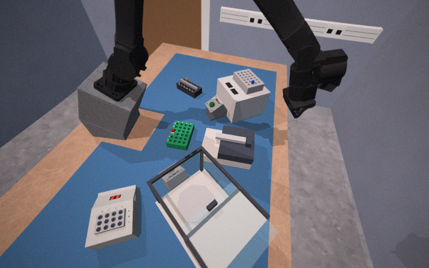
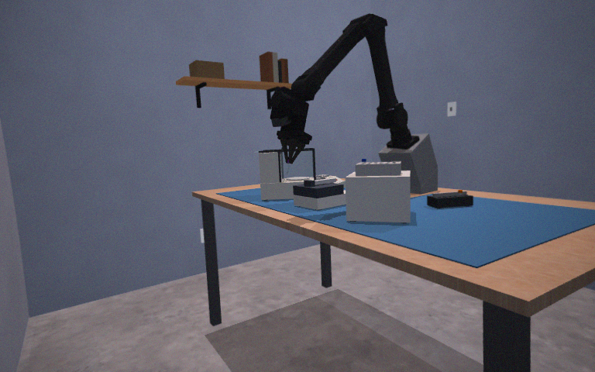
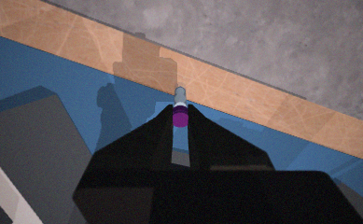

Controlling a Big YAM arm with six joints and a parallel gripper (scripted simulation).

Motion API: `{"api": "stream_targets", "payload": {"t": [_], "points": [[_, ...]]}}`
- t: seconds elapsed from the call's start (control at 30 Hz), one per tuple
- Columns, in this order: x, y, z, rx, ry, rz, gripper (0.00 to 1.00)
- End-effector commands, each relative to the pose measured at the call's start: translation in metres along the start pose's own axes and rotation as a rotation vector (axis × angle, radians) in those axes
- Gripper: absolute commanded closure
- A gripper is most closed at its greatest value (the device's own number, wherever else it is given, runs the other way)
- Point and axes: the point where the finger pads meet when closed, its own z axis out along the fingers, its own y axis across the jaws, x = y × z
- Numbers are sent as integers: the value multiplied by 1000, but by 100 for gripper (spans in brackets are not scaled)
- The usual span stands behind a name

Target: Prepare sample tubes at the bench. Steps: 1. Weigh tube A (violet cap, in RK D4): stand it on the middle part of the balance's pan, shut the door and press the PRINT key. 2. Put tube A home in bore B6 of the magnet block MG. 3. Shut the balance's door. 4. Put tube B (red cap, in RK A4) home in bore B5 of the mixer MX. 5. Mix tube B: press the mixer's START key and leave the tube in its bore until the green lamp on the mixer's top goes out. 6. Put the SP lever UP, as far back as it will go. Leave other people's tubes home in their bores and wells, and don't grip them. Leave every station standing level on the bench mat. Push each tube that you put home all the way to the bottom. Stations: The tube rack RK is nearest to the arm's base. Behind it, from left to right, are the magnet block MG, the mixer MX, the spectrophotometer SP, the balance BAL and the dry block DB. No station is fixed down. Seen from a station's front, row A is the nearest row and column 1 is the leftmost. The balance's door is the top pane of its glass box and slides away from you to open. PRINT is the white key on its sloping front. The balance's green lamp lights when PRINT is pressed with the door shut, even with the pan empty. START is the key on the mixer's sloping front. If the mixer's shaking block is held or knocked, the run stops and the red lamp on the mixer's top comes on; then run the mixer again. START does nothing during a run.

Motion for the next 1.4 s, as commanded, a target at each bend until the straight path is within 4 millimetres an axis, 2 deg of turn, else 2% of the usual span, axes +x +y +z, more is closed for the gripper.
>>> {"api": "stream_targets", "payload": {"t": [0.0,0.1,0.17,0.23,0.27,0.33,0.37,0.4,0.47,0.53,0.63,0.7,0.8,0.83,0.9,0.97,1.03,1.1,1.13,1.2,1.3,1.37], "points": [[-18,13,-13,-12,-64,-38,91],[-21,36,-11,-22,-69,-36,91],[-35,51,-7,-22,-80,-35,91],[-28,56,-7,-23,-71,-35,91],[-26,66,-13,-47,-88,-61,91],[-28,81,-14,-55,-96,-84,91],[-25,91,-8,-57,-83,-81,91],[-32,99,-6,-57,-88,-81,91],[-24,110,-7,-80,-84,-120,91],[-24,110,-7,-80,-84,-120,91],[-18,136,0,-86,-72,-123,91],[-17,152,-3,-111,-83,-185,91],[-8,178,3,-113,-66,-165,91],[-10,179,0,-113,-73,-164,91],[-12,194,-10,-137,-98,-224,91],[-4,212,-4,-138,-80,-205,91],[-4,227,-12,-162,-102,-266,91],[-4,227,-12,-162,-102,-266,91],[-6,236,-11,-163,-103,-243,91],[1,251,-18,-192,-117,-309,91],[15,277,-12,-190,-91,-292,91],[19,290,-15,-191,-91,-292,91]]}}
